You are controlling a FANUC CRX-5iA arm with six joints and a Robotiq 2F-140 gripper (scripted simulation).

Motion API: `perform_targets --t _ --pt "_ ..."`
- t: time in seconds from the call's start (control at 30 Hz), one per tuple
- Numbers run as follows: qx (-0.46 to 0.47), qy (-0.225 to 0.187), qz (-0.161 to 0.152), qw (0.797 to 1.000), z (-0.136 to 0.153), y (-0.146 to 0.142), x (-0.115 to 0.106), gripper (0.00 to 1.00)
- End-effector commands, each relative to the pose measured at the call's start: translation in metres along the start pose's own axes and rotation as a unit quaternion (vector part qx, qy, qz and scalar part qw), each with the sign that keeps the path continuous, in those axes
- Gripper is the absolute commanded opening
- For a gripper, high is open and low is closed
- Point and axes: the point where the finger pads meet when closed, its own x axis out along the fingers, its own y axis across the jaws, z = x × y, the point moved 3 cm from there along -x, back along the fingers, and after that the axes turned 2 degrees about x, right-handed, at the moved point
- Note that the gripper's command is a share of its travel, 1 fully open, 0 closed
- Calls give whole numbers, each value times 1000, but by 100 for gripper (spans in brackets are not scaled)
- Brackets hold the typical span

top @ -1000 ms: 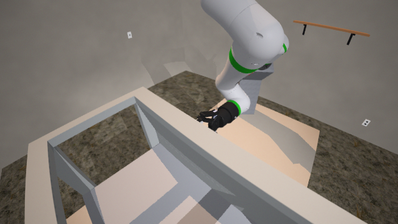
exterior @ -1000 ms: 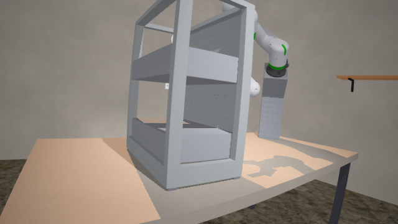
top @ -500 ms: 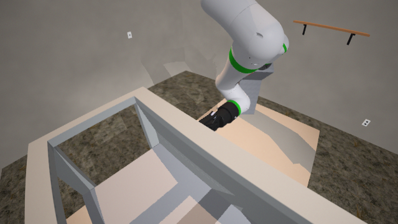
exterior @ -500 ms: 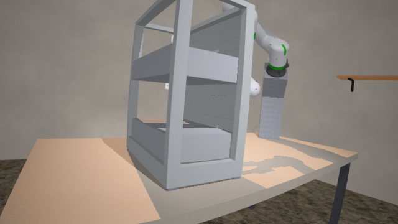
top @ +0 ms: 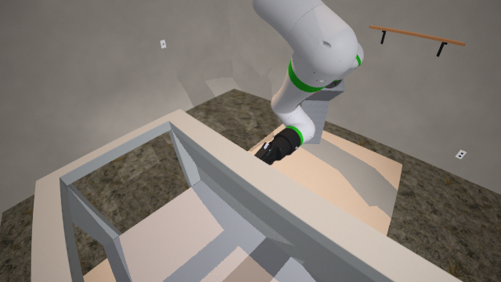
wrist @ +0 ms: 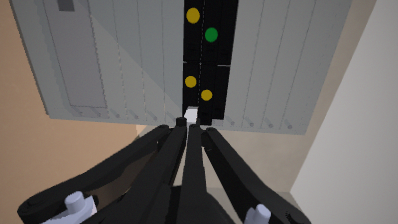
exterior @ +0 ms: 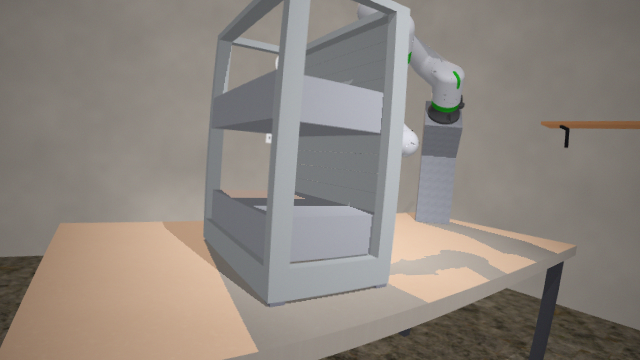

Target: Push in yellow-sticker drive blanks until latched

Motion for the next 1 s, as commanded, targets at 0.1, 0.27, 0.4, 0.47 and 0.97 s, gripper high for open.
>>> perform_targets --t 0.1,0.27,0.4,0.47,0.97 --pt "0 0 0 1000 0 0 0 0" --pt "0 0 0 1000 0 0 0 0" --pt "0 0 0 1000 -1 0 0 0" --pt "0 0 0 1000 -3 0 -1 0" --pt "0 0 0 1000 -58 -5 -13 0"
